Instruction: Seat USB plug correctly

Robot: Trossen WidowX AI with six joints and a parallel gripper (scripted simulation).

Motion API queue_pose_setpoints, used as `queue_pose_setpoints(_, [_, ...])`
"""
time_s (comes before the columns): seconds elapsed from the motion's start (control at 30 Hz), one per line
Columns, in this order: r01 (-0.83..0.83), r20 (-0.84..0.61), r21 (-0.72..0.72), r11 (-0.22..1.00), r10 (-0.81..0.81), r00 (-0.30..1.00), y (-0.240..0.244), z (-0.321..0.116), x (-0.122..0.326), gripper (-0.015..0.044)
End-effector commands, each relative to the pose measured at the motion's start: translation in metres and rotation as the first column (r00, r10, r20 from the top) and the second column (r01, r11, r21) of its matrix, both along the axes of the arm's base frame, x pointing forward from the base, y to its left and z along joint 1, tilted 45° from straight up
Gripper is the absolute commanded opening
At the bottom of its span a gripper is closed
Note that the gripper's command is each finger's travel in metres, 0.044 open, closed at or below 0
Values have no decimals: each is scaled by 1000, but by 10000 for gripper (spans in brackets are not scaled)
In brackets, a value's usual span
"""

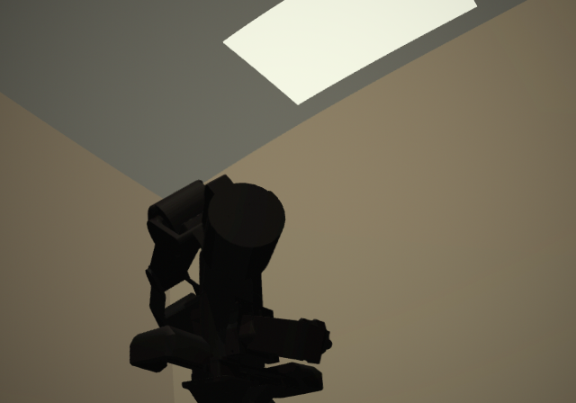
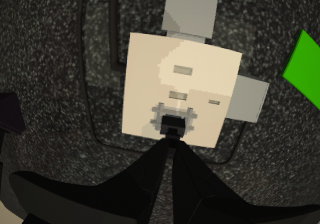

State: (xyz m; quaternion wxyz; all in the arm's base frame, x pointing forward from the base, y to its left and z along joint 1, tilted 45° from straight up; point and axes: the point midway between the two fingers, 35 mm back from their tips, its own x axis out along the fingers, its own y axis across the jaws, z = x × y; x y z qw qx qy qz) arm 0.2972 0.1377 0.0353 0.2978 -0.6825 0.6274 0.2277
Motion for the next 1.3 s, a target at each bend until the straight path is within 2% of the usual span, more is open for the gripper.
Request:
queue_pose_setpoints(0.0, [-3,0,0,1000,3,1000,0,0,0,0])
queue_pose_setpoints(1.27, [-3,0,0,1000,3,1000,-3,-3,1,0])
